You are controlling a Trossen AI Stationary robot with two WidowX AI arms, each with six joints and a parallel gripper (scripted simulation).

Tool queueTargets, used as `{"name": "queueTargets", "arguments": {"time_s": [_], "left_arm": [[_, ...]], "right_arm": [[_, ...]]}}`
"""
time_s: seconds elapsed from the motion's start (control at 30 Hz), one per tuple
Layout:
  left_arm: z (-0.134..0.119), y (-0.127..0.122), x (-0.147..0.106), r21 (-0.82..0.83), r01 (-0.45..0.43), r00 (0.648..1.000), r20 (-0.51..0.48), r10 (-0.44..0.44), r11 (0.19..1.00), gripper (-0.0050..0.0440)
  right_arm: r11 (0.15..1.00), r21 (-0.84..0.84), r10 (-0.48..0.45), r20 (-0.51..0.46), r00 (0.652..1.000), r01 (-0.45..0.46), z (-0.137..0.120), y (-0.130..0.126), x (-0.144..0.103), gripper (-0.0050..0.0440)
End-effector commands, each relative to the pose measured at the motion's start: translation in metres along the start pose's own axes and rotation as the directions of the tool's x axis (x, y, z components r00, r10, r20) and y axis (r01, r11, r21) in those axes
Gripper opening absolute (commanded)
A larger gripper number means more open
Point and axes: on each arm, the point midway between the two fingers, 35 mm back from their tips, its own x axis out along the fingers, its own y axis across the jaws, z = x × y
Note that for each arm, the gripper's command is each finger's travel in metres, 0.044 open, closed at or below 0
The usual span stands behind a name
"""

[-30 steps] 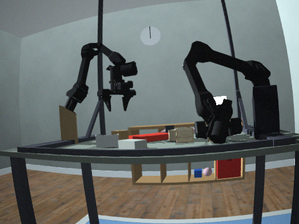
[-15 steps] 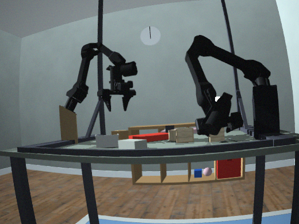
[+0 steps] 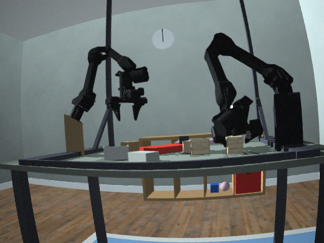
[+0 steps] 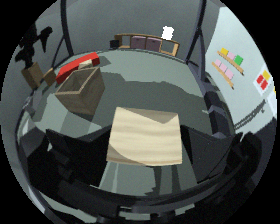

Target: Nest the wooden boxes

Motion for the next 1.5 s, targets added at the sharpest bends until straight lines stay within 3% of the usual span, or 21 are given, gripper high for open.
{"name": "queueTargets", "arguments": {"time_s": [0.0,0.3,0.53,0.8,1.0,1.2,1.37,1.47], "left_arm": [[0.004,0.004,-0.003,0.024,-0.028,0.999,-0.045,0.029,0.999,0.0400],[0.006,0.010,-0.005,0.065,-0.052,0.993,-0.102,0.058,0.997,0.0400],[0.022,0.008,-0.015,0.065,-0.050,0.948,-0.310,0.067,0.997,0.0400],[0.027,0.007,-0.019,0.060,-0.051,0.923,-0.377,0.070,0.997,0.0400],[0.043,0.005,-0.028,0.060,-0.055,0.827,-0.557,0.079,0.997,0.0400],[0.047,0.007,-0.031,0.066,-0.056,0.802,-0.591,0.085,0.996,0.0400],[0.066,0.008,-0.041,0.076,-0.059,0.662,-0.744,0.096,0.995,0.0400],[0.068,0.008,-0.042,0.078,-0.061,0.643,-0.760,0.099,0.995,0.0400]], "right_arm": [[1.000,-0.011,0.011,0.016,1.000,-0.011,0.001,0.003,-0.005,0.0400],[1.000,-0.011,0.011,0.016,1.000,-0.011,0.001,0.003,-0.005,0.0400],[1.000,-0.011,0.011,0.016,1.000,-0.011,0.001,0.003,-0.005,0.0400],[1.000,-0.011,0.011,0.016,1.000,-0.011,0.001,0.003,-0.005,0.0400],[1.000,-0.011,0.011,0.016,1.000,-0.011,0.001,0.003,-0.005,0.0400],[1.000,-0.011,0.011,0.016,1.000,-0.011,0.001,0.003,-0.005,0.0400],[1.000,-0.011,0.011,0.016,1.000,-0.011,0.001,0.003,-0.005,0.0400],[1.000,-0.011,0.011,0.016,1.000,-0.011,0.001,0.003,-0.005,0.0400]]}}
